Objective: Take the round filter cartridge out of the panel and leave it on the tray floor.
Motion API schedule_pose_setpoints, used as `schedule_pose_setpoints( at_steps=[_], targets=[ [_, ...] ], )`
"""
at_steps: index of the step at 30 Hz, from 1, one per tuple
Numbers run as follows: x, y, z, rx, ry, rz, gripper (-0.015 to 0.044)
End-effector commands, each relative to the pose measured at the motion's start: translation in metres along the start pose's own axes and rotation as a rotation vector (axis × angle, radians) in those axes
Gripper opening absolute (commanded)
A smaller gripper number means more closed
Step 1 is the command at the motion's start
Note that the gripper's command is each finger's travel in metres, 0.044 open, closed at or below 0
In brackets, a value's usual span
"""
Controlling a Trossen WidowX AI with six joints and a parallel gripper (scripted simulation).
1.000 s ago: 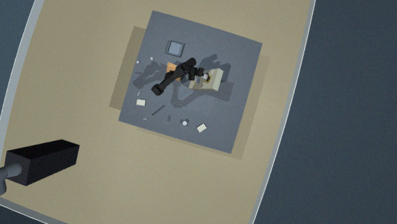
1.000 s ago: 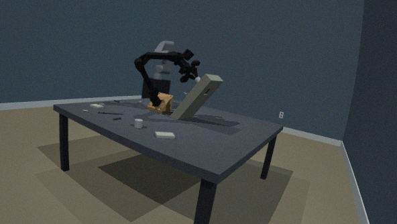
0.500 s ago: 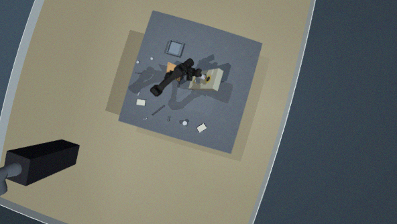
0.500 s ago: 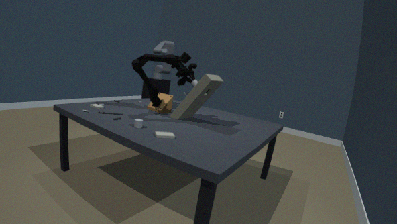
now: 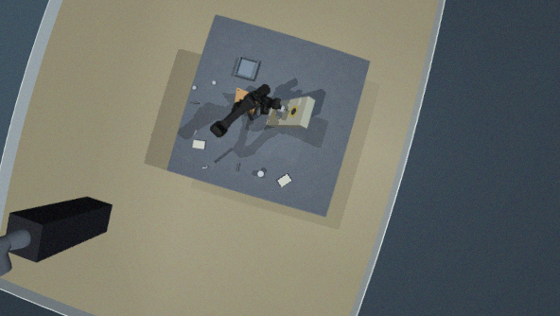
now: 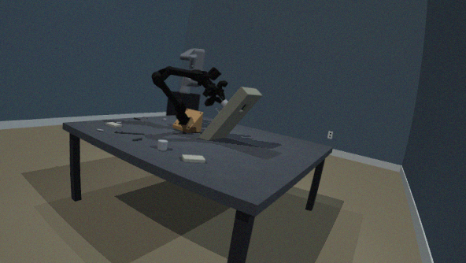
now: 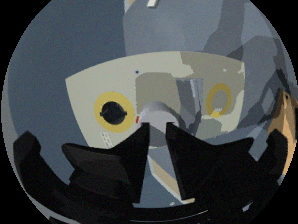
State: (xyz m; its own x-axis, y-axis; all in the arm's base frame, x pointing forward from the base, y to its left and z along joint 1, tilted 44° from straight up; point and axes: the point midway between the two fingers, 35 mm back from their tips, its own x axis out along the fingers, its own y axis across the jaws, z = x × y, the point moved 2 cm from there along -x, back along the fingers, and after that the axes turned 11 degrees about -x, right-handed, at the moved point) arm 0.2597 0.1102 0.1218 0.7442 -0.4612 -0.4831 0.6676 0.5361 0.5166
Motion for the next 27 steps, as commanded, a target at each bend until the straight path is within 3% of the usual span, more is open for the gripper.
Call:
schedule_pose_setpoints(
  at_steps=[1,27],
  targets=[
    [-0.0002,0.0014,0.0001,0.002,0.000,0.001,0.0079],
    [-0.0002,0.0014,0.0001,0.002,0.000,0.001,0.0095]
  ],
)
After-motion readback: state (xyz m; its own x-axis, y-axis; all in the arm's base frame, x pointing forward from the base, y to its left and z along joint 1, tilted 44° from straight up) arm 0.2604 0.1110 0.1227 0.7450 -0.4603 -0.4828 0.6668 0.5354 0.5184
